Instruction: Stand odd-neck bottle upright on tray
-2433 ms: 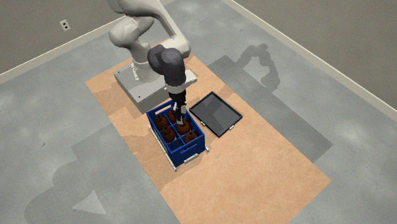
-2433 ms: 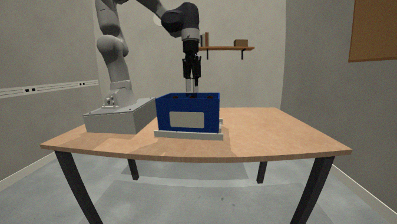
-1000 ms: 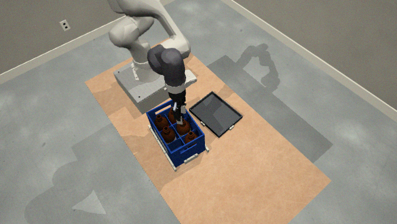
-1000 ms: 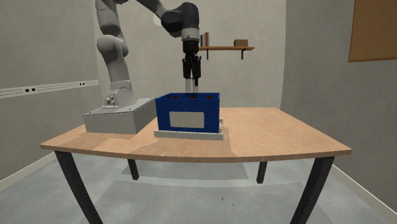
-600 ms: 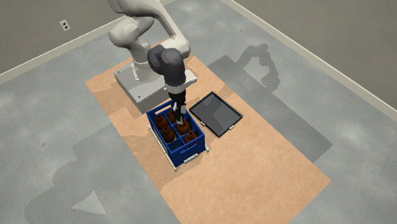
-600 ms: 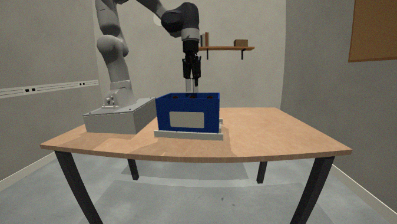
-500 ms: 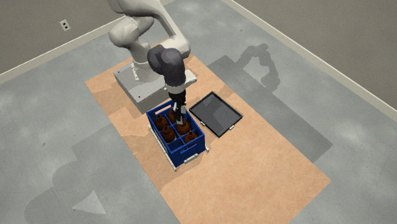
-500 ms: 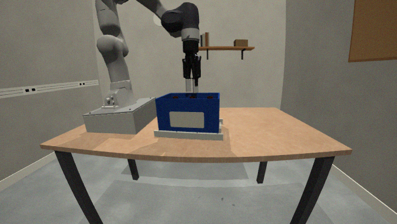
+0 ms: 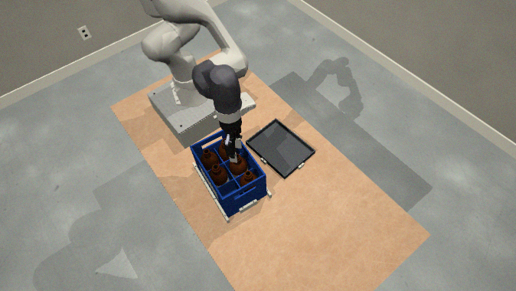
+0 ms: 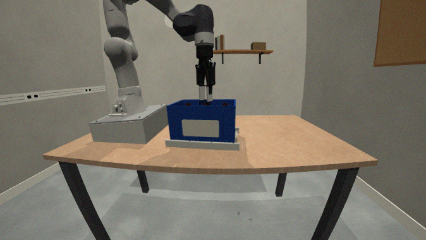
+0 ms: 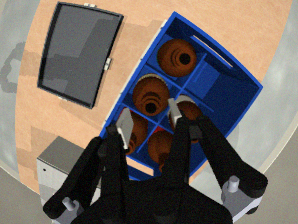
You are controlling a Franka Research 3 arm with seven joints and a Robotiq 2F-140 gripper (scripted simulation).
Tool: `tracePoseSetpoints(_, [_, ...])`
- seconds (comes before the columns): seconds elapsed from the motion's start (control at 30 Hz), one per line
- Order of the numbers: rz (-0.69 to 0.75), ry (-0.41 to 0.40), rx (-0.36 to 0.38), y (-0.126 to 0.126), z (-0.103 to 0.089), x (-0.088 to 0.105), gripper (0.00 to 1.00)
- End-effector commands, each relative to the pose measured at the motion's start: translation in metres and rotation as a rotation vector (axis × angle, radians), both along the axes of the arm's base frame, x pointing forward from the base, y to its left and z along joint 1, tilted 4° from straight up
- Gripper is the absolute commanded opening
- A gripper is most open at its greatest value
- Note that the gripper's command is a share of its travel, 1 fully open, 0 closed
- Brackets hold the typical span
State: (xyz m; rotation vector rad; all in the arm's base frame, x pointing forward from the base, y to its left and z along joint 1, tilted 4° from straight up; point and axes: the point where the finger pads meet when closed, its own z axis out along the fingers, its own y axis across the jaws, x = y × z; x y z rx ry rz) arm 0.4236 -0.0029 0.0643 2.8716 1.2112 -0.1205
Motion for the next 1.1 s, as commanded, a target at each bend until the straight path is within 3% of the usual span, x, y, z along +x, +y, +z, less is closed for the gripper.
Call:
tracePoseSetpoints(0.0, [0.000,-0.004,0.003,-0.001,-0.004,0.001,0.44])
tracePoseSetpoints(1.07, [0.000,-0.004,0.003,-0.002,-0.033,-0.001,0.44])
